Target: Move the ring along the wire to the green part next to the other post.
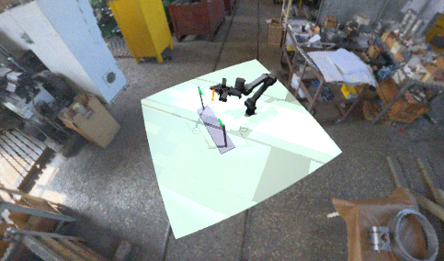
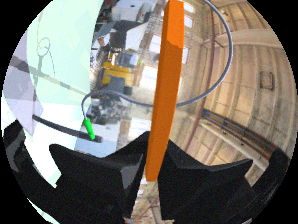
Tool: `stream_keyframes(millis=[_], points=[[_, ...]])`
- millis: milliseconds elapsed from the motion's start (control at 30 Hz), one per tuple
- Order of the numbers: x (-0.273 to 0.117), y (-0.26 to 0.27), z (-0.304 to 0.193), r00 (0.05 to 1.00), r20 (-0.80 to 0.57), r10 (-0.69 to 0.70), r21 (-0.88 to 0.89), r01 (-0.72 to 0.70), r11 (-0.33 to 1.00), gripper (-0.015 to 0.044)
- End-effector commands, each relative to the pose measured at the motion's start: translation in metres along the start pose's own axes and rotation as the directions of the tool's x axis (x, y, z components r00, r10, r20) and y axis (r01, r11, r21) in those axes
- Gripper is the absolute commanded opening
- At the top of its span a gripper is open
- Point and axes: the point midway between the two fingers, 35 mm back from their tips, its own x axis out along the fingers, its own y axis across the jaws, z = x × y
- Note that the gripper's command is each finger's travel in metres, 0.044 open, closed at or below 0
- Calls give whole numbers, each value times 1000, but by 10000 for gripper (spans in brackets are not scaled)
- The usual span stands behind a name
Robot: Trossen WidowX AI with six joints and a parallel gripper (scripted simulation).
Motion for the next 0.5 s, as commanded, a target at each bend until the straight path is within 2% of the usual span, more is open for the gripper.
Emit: stream_keyframes(millis=[0,467], points=[[0,1,0,1000,5,-14,-15,14,1000,-150],[-2,26,-1,999,-5,45,75,-45,996,-150]])
